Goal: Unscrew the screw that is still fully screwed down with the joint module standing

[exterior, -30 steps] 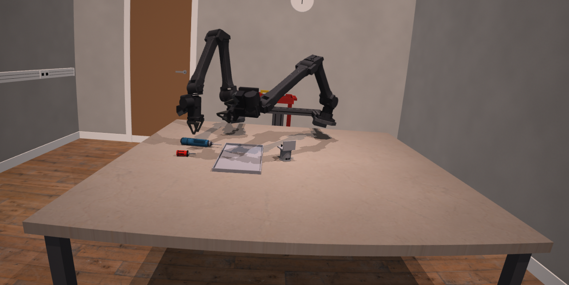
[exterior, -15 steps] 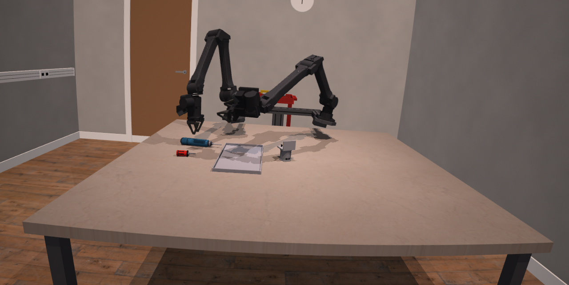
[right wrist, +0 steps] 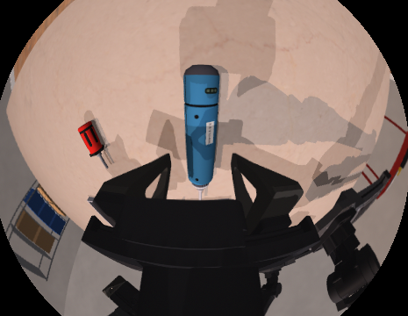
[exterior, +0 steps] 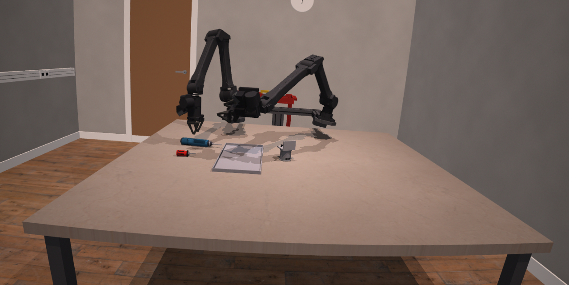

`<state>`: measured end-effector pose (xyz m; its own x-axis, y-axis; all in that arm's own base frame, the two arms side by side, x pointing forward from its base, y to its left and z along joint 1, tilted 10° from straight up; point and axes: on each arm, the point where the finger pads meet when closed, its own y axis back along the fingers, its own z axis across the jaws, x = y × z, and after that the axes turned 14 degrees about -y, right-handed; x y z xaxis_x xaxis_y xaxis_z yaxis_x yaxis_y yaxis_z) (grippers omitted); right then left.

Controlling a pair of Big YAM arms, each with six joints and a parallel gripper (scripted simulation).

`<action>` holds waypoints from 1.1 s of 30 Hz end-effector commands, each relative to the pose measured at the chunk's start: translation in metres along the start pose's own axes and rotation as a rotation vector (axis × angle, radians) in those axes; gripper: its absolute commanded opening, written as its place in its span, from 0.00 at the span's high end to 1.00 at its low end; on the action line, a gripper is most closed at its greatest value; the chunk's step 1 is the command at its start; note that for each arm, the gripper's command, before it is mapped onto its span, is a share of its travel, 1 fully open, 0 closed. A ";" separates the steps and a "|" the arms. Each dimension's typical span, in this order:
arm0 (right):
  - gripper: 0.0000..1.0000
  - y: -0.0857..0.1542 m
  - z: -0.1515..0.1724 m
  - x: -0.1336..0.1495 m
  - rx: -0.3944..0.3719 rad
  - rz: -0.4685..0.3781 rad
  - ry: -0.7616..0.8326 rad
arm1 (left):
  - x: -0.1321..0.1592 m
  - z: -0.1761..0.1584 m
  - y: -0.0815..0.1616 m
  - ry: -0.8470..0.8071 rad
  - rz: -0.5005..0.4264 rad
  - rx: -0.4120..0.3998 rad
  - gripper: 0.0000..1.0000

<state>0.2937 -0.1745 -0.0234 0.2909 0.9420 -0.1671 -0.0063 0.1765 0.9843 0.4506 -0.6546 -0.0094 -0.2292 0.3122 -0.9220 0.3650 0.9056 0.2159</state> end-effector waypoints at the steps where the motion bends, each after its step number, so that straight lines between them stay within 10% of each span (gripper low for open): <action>1: 0.35 0.005 0.011 -0.003 -0.022 -0.007 -0.017 | -0.028 -0.011 -0.004 -0.053 -0.016 -0.023 0.14; 15: 0.35 0.005 0.011 -0.003 -0.022 -0.007 -0.017 | -0.047 0.003 -0.003 -0.104 -0.029 -0.184 0.14; 16: 0.35 0.005 0.011 -0.003 -0.022 -0.007 -0.017 | -0.013 0.003 0.009 -0.041 0.006 -0.210 0.14; 32: 0.35 0.005 0.011 -0.003 -0.022 -0.007 -0.017 | -0.031 0.009 0.010 -0.103 -0.012 -0.394 0.14; 33: 0.35 0.005 0.011 -0.003 -0.022 -0.007 -0.017 | 0.000 0.005 0.020 -0.060 0.020 -0.416 0.14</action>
<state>0.2937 -0.1745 -0.0234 0.2909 0.9420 -0.1671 -0.0063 0.1765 0.9843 0.4574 -0.6318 -0.0431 -0.1999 0.3659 -0.9089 -0.0044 0.9273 0.3743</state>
